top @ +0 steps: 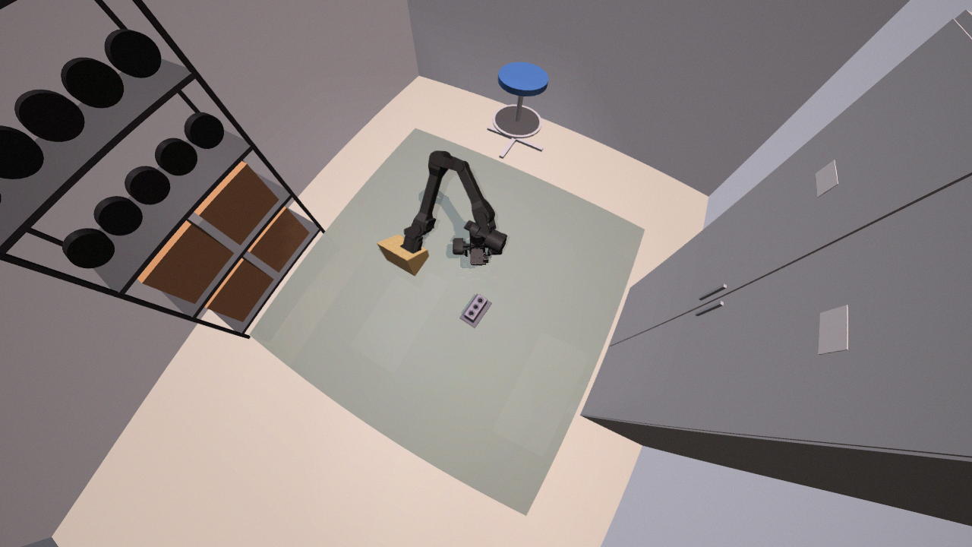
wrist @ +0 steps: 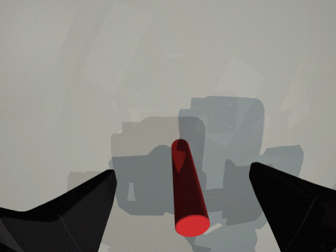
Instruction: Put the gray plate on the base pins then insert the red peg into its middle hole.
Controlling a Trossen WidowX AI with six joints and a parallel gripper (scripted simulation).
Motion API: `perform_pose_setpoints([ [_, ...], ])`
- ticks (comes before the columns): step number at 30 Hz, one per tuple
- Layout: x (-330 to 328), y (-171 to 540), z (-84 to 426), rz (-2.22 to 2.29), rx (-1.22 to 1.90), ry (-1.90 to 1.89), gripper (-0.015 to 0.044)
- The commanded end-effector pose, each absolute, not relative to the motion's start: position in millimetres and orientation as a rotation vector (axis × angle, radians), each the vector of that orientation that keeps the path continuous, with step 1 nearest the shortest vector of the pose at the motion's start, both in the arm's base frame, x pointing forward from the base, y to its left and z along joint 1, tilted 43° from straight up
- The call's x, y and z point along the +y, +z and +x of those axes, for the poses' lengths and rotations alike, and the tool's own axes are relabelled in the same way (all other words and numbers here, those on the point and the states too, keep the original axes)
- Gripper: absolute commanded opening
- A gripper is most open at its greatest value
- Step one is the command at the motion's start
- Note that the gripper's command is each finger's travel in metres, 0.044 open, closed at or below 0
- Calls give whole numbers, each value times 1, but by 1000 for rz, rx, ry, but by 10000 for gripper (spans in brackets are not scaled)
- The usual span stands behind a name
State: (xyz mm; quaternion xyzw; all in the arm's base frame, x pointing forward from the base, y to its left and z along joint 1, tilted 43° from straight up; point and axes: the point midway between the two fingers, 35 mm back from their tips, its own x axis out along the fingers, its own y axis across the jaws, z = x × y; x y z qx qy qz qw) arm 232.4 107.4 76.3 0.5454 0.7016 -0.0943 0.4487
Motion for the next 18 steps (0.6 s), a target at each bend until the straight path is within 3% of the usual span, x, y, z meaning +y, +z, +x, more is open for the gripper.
perform_pose_setpoints([
  [1, 108, 76, 232, 1356, 1738, -236, 256],
  [11, 108, 76, 232, 1356, 1738, -236, 0],
  [18, 108, 76, 232, 1356, 1738, -236, 0],
])
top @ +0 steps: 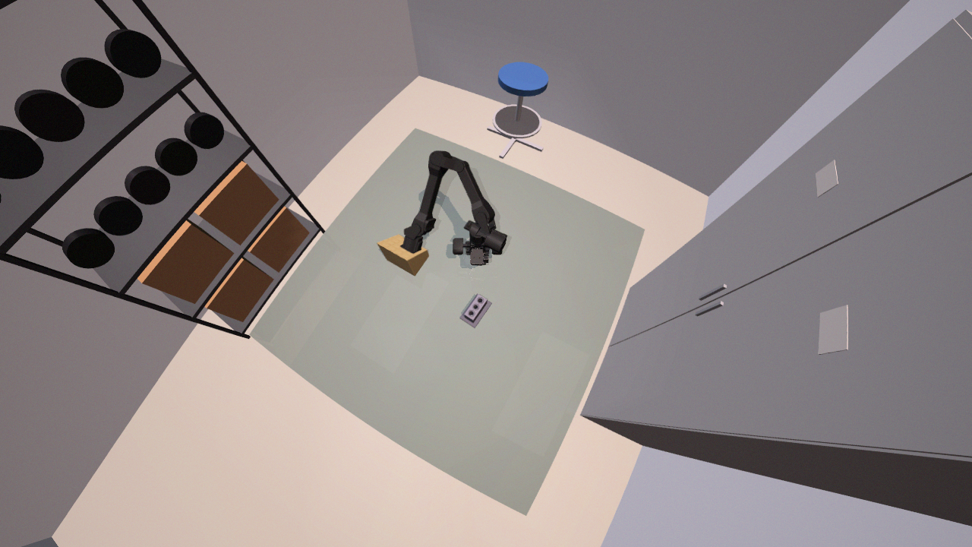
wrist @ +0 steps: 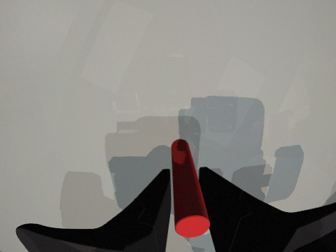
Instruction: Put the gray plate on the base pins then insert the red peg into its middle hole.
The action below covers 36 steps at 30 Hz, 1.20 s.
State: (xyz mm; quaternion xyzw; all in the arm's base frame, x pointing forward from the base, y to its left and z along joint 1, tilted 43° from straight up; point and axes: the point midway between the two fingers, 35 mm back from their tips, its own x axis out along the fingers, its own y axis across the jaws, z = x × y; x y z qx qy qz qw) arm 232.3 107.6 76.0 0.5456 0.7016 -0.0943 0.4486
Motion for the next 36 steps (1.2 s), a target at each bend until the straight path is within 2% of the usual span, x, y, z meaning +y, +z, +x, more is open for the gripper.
perform_pose_setpoints([
  [1, 108, 76, 232, 1356, 1738, -236, 0],
  [13, 104, 79, 234, 1355, 1737, -238, 0],
  [36, 55, 128, 241, 1349, 1734, -247, 0],
])
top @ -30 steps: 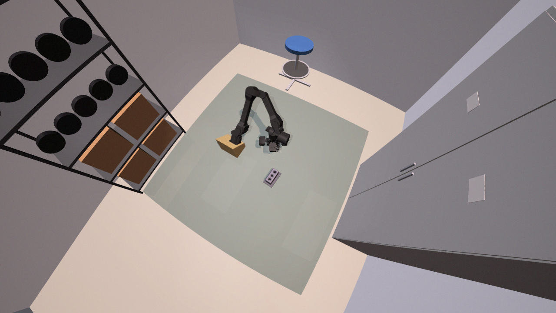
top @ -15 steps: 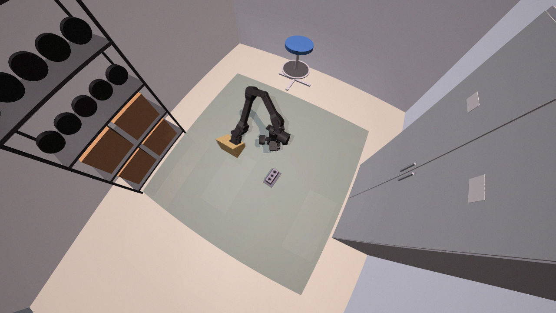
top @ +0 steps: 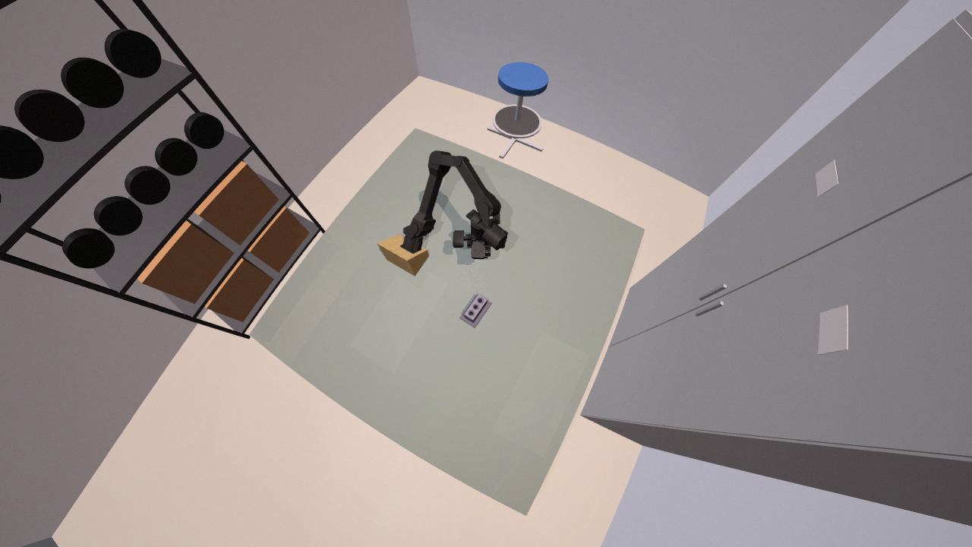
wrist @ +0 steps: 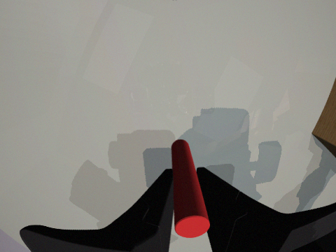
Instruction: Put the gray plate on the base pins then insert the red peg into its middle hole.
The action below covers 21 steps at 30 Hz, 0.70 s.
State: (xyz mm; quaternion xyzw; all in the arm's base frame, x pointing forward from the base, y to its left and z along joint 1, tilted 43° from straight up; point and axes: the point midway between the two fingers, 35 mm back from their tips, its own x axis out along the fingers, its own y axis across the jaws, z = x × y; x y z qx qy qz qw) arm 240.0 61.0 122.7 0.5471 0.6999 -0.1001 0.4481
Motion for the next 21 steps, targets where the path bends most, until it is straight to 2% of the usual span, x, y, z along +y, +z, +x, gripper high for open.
perform_pose_setpoints([
  [1, 52, 130, 241, 1349, 1734, -247, 0],
  [21, 26, 103, 275, 1336, 1708, -264, 0],
])
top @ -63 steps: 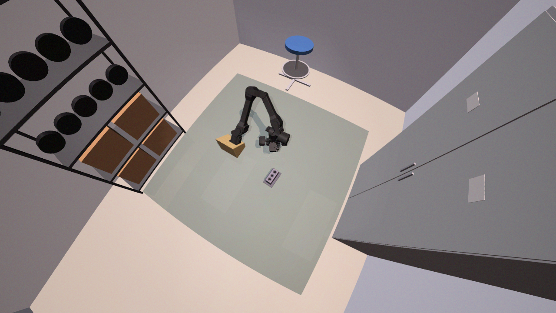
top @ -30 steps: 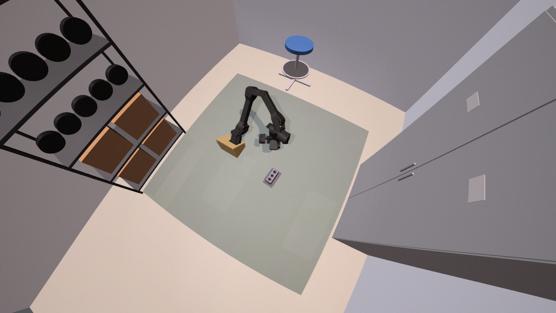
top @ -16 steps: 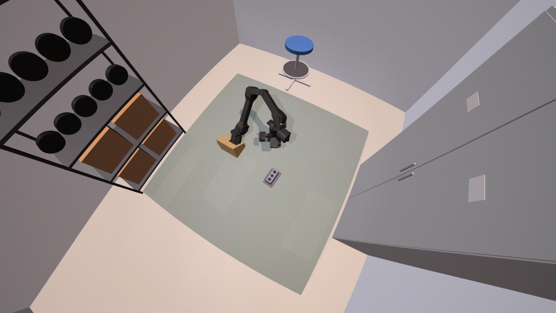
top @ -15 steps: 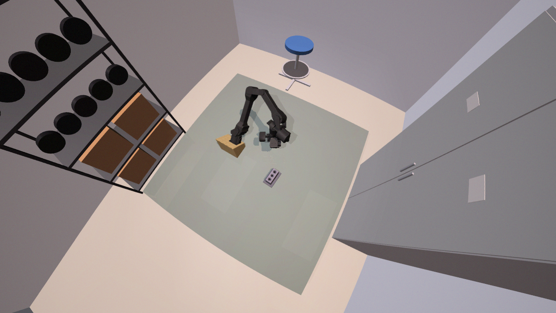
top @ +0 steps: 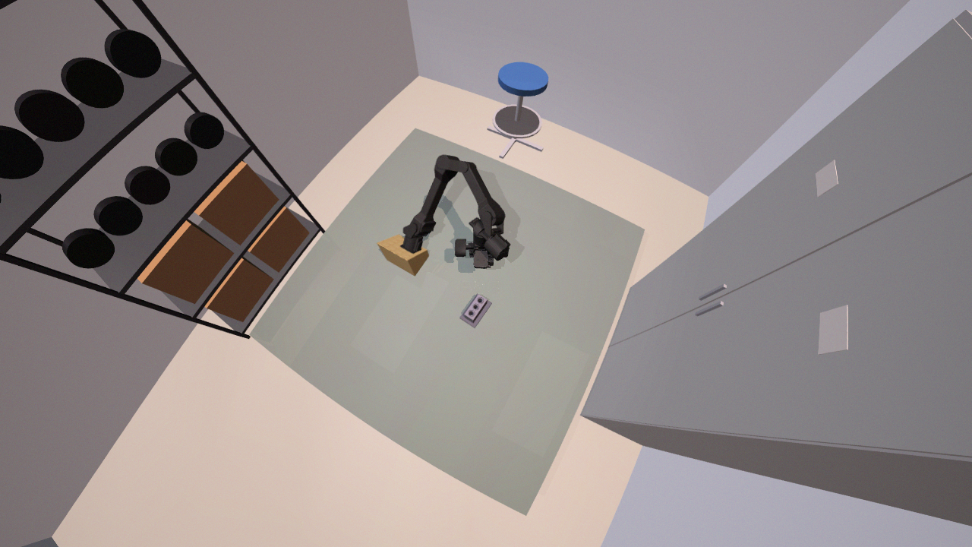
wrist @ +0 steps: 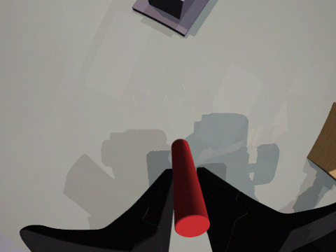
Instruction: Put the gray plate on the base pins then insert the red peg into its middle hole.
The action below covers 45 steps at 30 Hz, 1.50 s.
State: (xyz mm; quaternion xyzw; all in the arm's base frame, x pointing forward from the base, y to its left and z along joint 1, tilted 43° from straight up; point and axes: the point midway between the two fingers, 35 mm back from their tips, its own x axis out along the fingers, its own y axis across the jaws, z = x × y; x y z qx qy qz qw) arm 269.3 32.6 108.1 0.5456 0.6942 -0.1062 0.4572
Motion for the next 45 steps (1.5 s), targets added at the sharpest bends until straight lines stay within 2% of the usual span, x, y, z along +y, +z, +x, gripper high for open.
perform_pose_setpoints([
  [1, 24, 102, 277, 1336, 1708, -264, 0],
  [45, -66, 21, 339, 1341, 1723, -249, 0],
])
